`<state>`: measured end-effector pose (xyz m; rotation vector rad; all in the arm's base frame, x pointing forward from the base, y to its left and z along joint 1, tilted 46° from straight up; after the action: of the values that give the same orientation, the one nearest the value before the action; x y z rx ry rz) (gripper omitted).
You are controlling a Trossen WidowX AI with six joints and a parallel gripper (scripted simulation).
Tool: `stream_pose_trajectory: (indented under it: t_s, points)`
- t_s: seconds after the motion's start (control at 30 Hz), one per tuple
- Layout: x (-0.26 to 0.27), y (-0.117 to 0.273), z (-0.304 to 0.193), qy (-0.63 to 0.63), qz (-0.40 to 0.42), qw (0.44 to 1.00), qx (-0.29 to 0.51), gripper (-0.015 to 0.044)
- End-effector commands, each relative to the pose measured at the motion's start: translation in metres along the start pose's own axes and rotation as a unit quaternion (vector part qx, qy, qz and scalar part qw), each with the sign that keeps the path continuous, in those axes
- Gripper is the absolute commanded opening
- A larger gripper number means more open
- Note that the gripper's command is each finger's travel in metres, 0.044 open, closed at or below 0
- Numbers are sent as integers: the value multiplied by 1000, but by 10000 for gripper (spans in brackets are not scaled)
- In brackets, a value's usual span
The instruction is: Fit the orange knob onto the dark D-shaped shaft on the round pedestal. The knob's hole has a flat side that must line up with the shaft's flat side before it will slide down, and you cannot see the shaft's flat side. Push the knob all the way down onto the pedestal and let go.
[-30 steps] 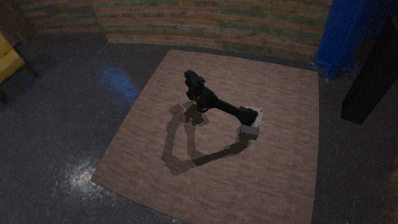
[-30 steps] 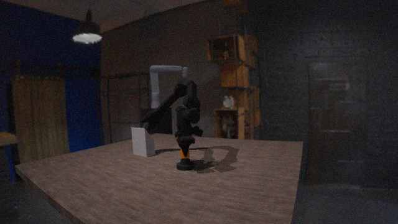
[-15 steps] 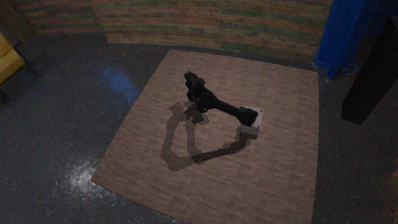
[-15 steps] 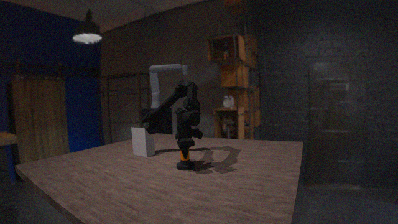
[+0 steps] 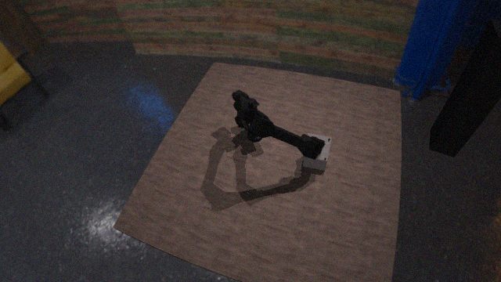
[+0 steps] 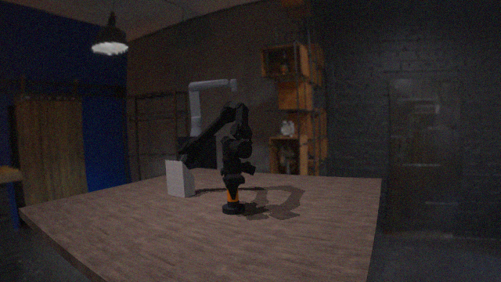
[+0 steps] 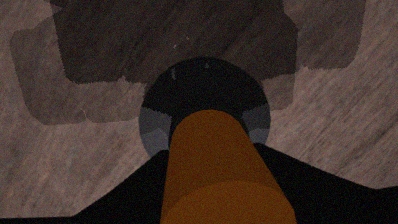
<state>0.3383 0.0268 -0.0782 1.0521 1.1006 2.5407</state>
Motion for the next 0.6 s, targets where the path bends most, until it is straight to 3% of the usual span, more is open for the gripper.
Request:
stream_pose_trajectory:
  t_s: [0.0, 0.23, 0.57]
  points:
    - [0, 0, 0, -2, 0, 1000, 0, 263]
    - [0, 0, 0, -2, 0, 1000, 0, 440]
    - [-1, 3, 0, -2, 0, 1000, 0, 440]
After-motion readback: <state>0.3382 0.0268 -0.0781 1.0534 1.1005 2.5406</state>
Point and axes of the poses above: the point midway between the two fingers, 35 mm back from their tips, its own y axis back along the fingers, its own x axis across the jaws, z = x × y, the point moved 1 cm from there along y, back along the fingers, and after that the axes turned 1 degree about -y, right-handed, at the moved point
